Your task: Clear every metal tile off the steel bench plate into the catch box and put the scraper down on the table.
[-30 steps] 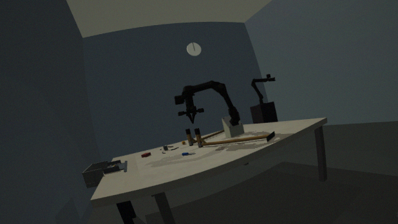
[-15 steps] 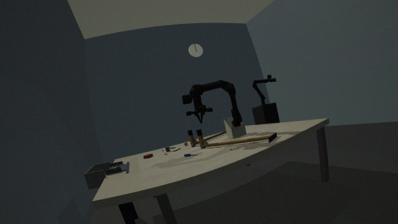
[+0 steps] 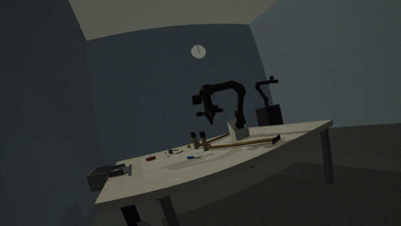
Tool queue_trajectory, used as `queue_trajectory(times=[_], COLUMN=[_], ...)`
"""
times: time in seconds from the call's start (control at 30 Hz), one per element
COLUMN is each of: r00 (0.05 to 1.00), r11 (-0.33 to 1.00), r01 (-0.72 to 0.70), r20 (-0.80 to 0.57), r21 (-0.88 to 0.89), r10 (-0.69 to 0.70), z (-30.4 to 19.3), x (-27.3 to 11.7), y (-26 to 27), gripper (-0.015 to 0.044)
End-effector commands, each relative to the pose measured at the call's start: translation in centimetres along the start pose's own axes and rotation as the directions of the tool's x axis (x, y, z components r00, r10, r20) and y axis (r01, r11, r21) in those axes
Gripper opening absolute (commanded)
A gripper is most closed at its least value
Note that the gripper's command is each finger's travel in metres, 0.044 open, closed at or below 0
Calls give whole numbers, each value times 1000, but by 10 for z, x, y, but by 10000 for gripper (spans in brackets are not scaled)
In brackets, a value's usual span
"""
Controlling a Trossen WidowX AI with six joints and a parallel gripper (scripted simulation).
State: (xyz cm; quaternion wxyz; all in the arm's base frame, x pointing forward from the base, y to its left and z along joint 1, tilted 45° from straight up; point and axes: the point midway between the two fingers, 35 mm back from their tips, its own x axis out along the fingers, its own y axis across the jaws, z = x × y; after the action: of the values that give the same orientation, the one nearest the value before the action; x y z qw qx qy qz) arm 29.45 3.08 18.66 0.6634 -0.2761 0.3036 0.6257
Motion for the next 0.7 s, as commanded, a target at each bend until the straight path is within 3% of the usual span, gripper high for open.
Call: queue_trajectory(times=[0.0,0.67], r00=[1000,999], r11=[998,953], r01=[-4,-10], r20=[10,41], r21=[-56,-303], r10=[5,24], z=[11,50], x=[1,6], y=[13,77], gripper=[0,0])
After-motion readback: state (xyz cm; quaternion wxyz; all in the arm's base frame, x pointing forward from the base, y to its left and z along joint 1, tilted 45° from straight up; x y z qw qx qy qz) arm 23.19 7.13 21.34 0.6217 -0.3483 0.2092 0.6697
